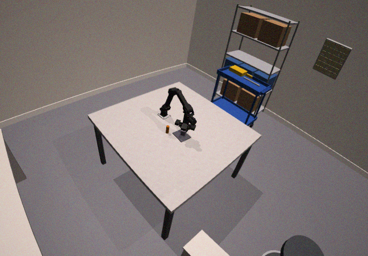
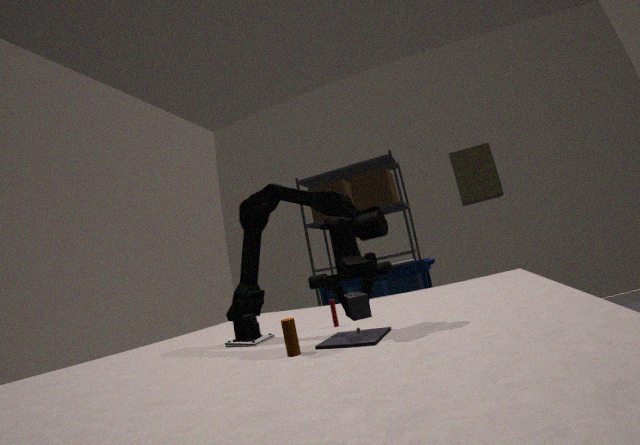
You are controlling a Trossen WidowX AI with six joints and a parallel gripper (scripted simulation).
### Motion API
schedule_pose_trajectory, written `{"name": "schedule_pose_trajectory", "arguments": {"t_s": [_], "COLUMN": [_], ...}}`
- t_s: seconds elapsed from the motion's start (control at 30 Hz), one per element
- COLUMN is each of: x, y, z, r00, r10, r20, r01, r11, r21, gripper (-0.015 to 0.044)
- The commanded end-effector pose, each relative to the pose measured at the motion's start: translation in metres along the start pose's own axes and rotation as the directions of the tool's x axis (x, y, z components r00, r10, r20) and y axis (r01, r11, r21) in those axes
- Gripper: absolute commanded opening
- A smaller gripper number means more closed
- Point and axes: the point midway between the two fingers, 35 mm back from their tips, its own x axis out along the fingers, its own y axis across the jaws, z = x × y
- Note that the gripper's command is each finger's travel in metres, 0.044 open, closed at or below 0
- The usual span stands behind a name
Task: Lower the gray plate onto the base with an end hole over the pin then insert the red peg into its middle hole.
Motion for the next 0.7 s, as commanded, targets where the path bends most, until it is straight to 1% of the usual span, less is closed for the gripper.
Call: {"name": "schedule_pose_trajectory", "arguments": {"t_s": [0.0, 0.67], "x": [0.000, 0.025], "y": [0.000, 0.001], "z": [0.000, 0.000], "r00": [1.000, 1.000], "r10": [0.003, 0.003], "r20": [-0.002, -0.002], "r01": [-0.003, -0.003], "r11": [1.000, 1.000], "r21": [-0.003, -0.003], "gripper": [0.0000, 0.0000]}}
